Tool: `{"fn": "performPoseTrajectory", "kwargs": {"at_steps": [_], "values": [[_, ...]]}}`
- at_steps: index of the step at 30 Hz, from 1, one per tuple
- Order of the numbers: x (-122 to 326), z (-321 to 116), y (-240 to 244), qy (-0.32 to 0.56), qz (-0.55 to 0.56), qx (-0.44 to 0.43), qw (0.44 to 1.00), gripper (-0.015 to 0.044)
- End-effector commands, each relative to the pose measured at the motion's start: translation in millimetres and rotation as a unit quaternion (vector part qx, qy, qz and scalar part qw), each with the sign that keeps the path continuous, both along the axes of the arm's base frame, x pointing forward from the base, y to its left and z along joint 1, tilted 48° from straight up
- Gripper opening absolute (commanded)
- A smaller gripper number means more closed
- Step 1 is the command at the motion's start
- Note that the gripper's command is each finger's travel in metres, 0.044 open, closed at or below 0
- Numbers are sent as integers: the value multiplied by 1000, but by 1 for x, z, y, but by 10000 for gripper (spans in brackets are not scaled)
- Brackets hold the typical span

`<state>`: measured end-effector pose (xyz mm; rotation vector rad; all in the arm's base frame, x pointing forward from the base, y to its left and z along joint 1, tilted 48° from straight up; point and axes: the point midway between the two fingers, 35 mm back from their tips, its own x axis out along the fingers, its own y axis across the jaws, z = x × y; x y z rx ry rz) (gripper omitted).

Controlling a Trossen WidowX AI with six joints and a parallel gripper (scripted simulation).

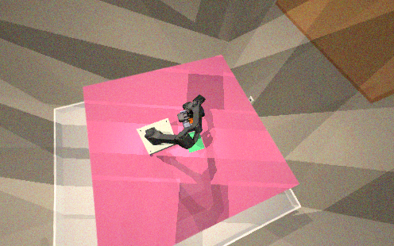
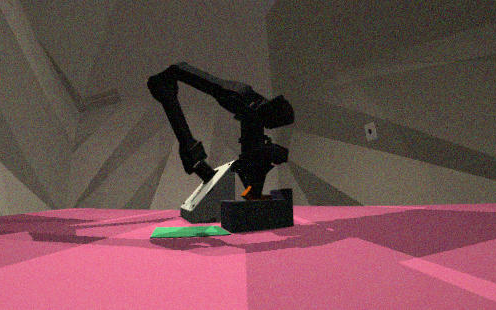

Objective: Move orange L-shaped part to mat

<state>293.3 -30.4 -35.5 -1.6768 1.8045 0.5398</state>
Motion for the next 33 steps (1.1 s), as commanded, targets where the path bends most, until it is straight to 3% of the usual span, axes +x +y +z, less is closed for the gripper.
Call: {"fn": "performPoseTrajectory", "kwargs": {"at_steps": [1,33], "values": [[0,0,0,0,-1,0,1000,0],[0,31,33,2,0,-2,1000,0]]}}
